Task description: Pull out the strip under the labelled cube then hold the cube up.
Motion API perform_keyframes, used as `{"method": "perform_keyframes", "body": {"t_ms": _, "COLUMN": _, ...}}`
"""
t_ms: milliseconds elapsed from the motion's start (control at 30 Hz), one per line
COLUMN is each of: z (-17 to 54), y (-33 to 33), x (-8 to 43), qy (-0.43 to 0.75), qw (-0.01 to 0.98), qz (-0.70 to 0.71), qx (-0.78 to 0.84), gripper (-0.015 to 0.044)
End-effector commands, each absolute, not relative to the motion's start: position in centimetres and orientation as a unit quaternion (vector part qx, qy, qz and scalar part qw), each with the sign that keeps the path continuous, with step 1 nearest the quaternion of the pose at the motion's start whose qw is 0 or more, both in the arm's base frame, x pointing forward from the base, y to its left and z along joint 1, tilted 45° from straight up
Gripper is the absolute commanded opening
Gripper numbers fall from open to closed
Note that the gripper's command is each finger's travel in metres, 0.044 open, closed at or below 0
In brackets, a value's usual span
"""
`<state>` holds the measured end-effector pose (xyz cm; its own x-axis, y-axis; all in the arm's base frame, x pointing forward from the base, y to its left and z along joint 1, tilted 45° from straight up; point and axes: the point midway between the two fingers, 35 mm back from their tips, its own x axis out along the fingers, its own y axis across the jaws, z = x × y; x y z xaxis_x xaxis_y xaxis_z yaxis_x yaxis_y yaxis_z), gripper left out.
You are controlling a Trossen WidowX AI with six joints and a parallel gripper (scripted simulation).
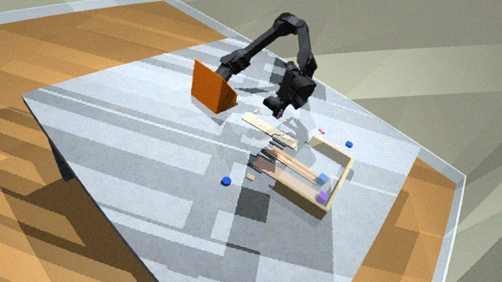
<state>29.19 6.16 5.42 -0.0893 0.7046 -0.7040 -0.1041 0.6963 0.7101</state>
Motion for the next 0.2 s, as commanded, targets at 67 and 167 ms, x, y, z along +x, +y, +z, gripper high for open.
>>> {"method": "perform_keyframes", "body": {"t_ms": 67, "z": 5.51, "y": 6.1, "x": 29.28, "qy": 0.665, "qw": 0.638, "qz": 0.319, "qx": 0.222, "gripper": 0.0}}
{"method": "perform_keyframes", "body": {"t_ms": 167, "z": 5.51, "y": 6.1, "x": 29.28, "qy": 0.665, "qw": 0.638, "qz": 0.319, "qx": 0.222, "gripper": 0.0}}
